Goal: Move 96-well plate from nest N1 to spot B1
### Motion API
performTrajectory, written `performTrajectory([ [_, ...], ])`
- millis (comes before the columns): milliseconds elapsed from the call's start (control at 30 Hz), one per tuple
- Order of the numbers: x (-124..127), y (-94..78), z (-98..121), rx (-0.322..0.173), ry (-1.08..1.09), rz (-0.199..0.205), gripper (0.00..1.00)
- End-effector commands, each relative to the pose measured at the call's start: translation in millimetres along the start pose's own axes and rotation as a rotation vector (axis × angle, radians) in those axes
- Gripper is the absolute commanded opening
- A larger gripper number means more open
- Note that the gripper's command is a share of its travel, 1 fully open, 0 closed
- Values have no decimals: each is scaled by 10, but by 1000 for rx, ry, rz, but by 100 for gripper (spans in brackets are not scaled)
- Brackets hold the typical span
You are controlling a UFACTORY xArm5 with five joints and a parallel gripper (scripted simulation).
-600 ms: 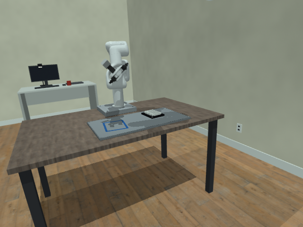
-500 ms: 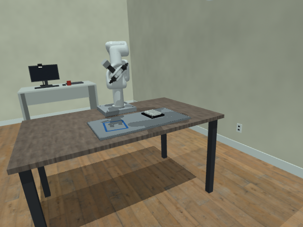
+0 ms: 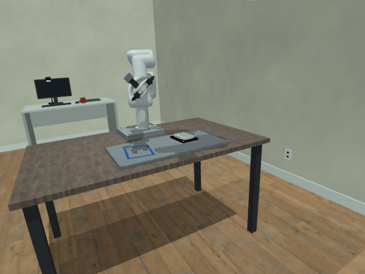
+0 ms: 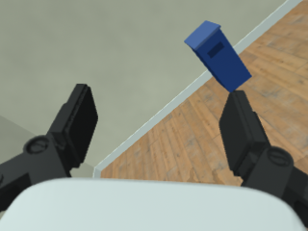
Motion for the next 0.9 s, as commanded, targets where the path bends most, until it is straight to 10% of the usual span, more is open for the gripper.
performTrajectory([
  [0, -78, -18, 114, -55, 17, 21, 100],
  [867, -244, 3, 1071, -370, 122, 120, 100],
])
Point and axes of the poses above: the point where the finger pads meet when closed, its own y axis back along the fingers, its own x axis across the jaws, z = x × y, the point moved 1 cm from there along y, back along the fingers
